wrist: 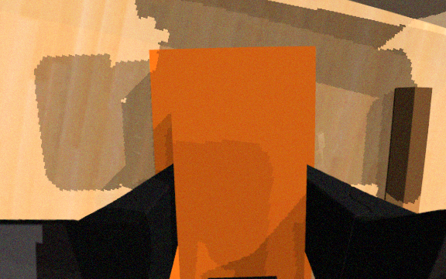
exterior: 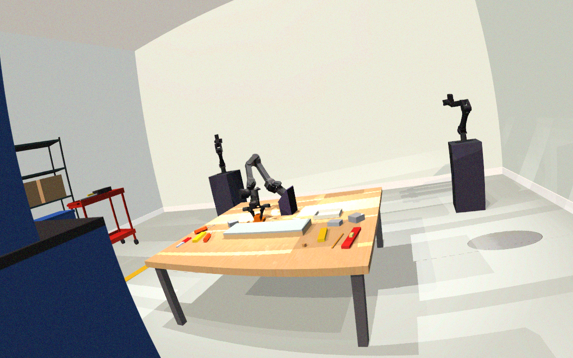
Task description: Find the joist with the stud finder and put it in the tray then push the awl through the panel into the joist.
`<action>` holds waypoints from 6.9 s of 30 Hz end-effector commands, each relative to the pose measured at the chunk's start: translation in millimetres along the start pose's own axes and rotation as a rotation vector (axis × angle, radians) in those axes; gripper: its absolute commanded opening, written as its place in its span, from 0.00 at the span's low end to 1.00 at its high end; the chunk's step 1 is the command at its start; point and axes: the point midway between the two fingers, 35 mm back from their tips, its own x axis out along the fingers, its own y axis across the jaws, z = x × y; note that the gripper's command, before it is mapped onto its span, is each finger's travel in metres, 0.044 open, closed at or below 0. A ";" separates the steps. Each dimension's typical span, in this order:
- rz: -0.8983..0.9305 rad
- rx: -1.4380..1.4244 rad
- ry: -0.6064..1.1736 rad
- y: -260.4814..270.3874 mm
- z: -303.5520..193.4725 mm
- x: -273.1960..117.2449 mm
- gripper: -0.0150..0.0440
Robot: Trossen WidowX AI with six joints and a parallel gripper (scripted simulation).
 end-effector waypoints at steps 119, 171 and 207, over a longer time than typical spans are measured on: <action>-0.074 0.248 -0.009 -98.5 166.0 3.9 0.25; -0.069 0.248 -0.009 12.9 193.6 12.2 0.25; -0.066 0.249 -0.010 89.8 212.9 17.2 0.25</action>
